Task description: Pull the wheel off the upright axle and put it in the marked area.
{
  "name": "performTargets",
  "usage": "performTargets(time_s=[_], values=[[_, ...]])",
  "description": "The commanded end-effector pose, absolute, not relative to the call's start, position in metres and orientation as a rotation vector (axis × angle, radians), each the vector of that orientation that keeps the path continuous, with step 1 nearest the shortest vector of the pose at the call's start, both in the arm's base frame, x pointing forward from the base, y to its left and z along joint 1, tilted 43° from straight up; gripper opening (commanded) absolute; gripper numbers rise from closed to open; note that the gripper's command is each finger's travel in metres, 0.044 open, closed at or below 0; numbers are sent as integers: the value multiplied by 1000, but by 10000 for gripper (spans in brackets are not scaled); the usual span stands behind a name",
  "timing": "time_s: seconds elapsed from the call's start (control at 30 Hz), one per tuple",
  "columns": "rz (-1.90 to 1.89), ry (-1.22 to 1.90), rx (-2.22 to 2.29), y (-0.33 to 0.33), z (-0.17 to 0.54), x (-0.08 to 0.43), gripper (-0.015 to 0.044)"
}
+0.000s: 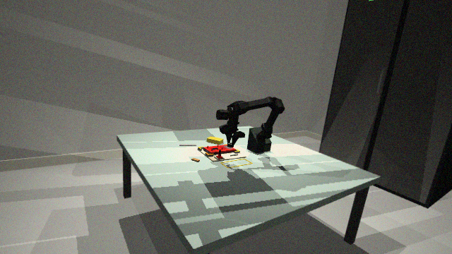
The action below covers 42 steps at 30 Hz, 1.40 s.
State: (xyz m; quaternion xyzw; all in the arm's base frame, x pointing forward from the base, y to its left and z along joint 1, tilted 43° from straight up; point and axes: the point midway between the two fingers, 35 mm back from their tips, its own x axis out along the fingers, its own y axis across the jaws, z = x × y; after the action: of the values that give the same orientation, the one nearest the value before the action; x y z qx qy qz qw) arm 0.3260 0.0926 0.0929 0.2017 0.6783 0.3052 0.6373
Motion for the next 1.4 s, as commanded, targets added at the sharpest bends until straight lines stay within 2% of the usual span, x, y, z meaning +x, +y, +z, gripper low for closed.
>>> performTargets(time_s=[0.0, 0.57, 1.37], values=[[696, 1556, 466, 99, 100, 316, 0], [704, 1553, 468, 117, 117, 289, 0], [707, 1552, 471, 183, 46, 278, 0]])
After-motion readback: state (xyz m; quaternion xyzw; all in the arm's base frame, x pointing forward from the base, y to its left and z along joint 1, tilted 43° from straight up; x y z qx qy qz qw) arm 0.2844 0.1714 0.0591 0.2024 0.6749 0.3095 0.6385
